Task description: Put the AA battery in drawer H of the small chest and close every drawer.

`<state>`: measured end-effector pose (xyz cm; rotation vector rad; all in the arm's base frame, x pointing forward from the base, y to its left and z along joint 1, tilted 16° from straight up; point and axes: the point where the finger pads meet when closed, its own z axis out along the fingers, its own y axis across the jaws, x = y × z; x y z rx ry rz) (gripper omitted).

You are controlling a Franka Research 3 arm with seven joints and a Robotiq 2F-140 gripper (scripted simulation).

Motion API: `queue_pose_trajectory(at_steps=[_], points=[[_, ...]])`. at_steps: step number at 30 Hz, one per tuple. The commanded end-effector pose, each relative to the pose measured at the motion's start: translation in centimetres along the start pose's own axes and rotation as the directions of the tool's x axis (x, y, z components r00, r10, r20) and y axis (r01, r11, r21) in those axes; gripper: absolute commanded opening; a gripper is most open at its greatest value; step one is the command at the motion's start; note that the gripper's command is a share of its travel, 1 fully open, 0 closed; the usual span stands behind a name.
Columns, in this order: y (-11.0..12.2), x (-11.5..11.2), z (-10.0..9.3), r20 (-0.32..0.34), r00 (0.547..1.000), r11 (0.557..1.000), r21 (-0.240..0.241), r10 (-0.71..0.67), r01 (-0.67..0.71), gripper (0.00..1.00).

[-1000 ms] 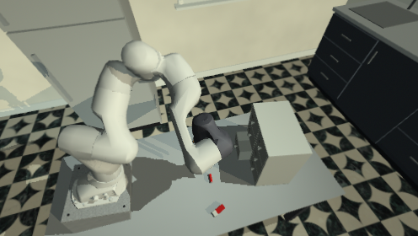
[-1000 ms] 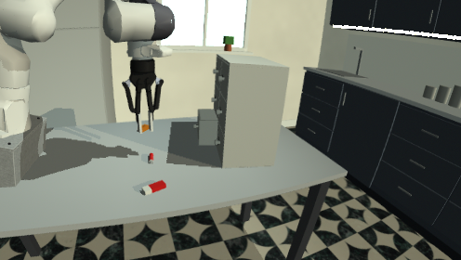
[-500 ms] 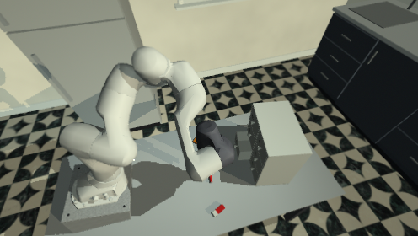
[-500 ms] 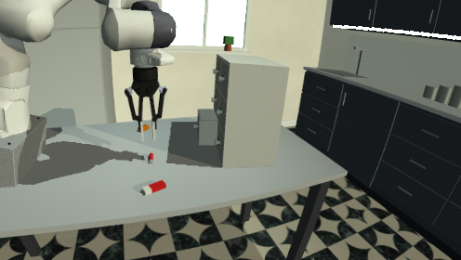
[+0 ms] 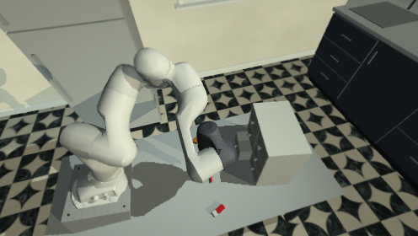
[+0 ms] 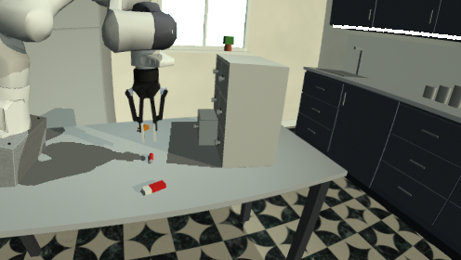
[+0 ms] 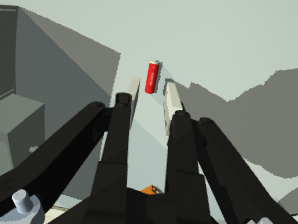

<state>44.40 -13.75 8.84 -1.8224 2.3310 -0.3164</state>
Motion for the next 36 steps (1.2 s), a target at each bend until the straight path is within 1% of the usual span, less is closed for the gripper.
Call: queue_pose_trajectory(at_steps=[1,6,7,30,36], points=[[-0.14,-0.12,0.02,0.003,1.000,1.000,0.001,0.021,-0.021,0.20],[-0.14,-0.12,0.02,0.003,1.000,1.000,0.001,0.021,-0.021,0.20],[-0.14,-0.12,0.02,0.003,1.000,1.000,0.001,0.021,-0.021,0.17],[-0.14,-0.12,0.03,0.003,1.000,1.000,0.001,0.021,-0.021,0.17],[-0.14,-0.13,0.41,0.003,1.000,1.000,0.001,0.021,-0.021,0.17]])
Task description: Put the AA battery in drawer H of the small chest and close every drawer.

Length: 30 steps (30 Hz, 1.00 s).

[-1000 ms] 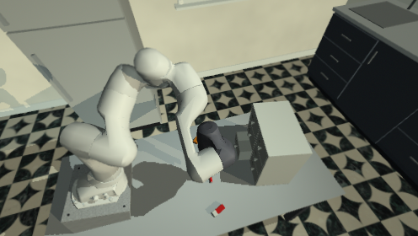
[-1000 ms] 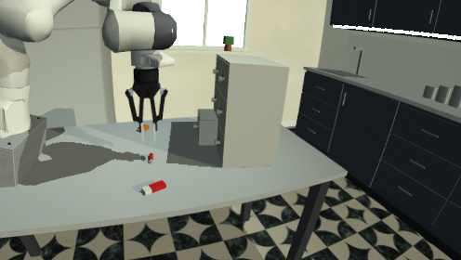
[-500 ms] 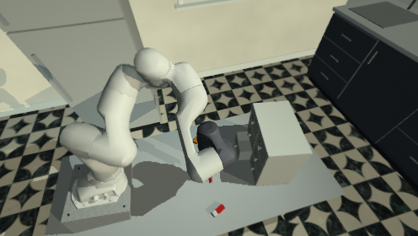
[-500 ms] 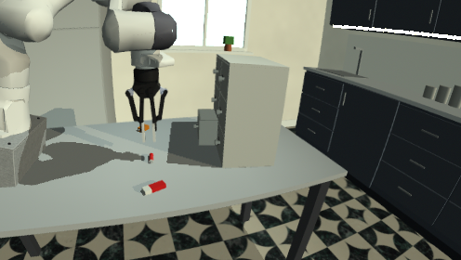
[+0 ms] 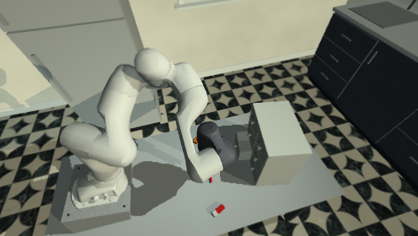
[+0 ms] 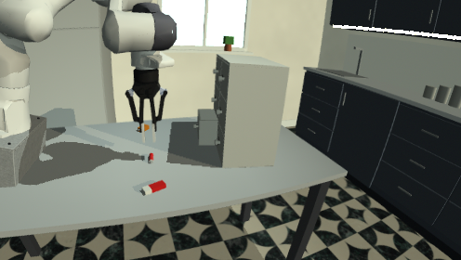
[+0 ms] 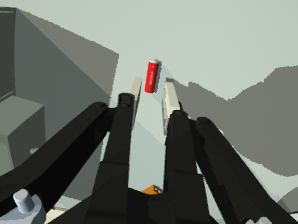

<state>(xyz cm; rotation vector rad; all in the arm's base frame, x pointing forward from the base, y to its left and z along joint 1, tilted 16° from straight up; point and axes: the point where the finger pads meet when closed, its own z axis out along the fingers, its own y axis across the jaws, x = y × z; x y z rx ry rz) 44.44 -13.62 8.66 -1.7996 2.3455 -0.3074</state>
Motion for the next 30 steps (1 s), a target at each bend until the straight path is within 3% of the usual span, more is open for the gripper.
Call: queue_pose_trajectory(at_steps=[1,21,30], points=[[-0.2,0.0,0.4,0.000,1.000,1.000,0.003,0.003,-0.003,0.17],[-0.2,0.0,4.5,0.000,1.000,1.000,0.003,0.003,-0.003,0.17],[-0.2,0.0,5.0,0.000,1.000,1.000,0.003,0.003,-0.003,0.17]])
